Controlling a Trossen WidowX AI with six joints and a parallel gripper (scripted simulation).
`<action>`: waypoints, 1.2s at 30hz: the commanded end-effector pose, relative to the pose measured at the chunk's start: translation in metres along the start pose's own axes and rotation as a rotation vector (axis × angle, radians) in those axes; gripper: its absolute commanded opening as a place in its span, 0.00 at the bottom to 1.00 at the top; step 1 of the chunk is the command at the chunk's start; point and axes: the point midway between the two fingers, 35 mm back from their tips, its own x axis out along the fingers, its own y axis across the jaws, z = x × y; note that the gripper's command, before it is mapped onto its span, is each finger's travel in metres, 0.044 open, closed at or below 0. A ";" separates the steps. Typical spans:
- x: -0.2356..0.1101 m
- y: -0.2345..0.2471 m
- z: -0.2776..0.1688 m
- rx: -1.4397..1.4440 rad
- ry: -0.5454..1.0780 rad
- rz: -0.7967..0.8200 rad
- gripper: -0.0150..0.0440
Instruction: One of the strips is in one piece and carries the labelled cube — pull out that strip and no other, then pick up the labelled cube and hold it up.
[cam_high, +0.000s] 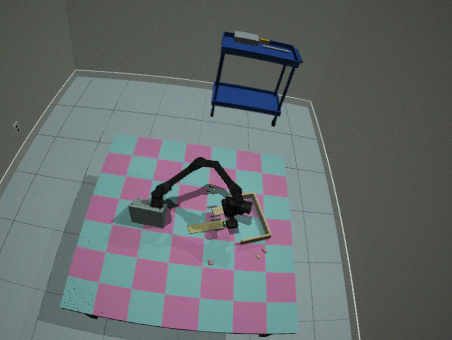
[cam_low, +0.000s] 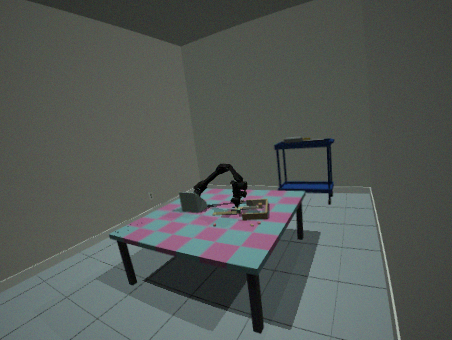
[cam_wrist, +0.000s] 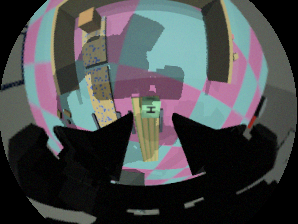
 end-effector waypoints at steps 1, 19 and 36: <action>0.007 0.000 0.000 0.005 0.001 0.004 0.68; 0.036 0.001 -0.001 0.005 0.001 0.006 0.68; 0.044 0.002 0.000 -0.001 0.001 0.003 0.44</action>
